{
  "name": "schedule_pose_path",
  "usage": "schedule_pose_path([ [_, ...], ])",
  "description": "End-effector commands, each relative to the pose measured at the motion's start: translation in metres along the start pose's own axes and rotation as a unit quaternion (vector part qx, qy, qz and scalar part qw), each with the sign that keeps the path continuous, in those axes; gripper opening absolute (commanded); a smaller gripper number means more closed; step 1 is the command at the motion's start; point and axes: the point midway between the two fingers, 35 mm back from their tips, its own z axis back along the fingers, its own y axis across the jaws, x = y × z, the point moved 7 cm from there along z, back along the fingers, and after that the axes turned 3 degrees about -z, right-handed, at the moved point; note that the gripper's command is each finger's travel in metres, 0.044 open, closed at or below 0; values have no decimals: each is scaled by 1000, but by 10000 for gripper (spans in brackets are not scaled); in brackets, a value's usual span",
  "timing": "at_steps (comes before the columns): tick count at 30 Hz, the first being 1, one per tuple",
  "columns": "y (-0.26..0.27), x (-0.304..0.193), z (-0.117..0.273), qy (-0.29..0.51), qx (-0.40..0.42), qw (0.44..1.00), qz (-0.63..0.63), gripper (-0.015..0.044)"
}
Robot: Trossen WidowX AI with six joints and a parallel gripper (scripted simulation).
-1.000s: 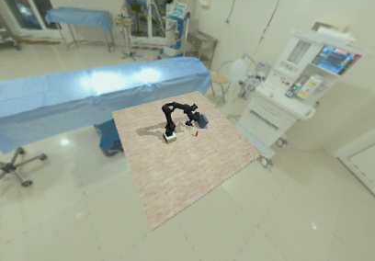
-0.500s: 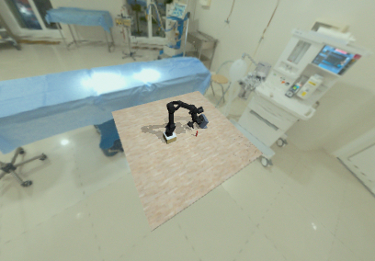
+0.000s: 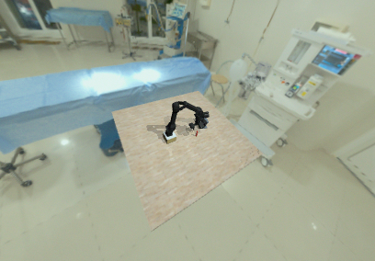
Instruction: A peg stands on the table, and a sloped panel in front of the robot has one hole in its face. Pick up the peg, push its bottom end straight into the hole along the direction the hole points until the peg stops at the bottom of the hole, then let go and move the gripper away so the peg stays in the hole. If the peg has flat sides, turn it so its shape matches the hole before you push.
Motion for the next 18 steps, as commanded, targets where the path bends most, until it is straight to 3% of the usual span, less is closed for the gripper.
schedule_pose_path([
  [1,5,13,-5,26,-28,999,-34,440],
  [18,8,21,-16,43,-47,996,-57,440],
])
